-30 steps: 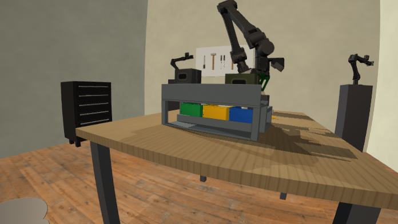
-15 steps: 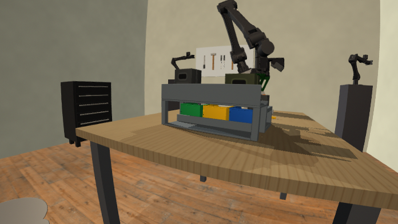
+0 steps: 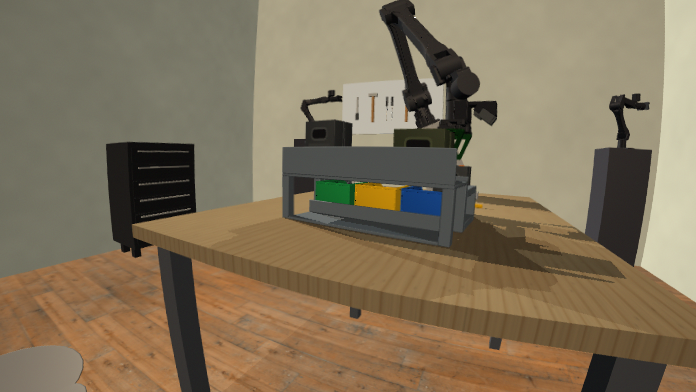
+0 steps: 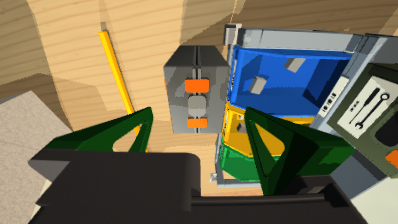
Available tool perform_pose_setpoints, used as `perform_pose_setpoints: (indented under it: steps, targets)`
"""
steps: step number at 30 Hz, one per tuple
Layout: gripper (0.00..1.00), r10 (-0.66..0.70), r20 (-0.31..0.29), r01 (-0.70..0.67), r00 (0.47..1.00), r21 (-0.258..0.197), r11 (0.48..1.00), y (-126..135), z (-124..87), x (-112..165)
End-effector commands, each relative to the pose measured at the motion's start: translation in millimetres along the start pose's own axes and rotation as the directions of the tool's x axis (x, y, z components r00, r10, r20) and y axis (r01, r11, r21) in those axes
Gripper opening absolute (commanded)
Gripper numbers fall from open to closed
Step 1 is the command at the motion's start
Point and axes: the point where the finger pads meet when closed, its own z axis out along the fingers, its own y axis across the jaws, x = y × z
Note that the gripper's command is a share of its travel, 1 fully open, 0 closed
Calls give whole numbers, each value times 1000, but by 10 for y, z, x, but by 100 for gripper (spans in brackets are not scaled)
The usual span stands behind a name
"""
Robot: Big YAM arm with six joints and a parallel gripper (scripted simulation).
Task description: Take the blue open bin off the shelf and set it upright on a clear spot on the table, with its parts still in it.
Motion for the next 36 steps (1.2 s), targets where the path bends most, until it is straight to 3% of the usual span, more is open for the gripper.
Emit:
perform_pose_setpoints:
  steps: [1,36]
  targets:
    - [100,-1,-11,0,1000,-18,1000,27,142,80]
    - [100,7,-3,-7,1000,-3,1000,-13,44,136]
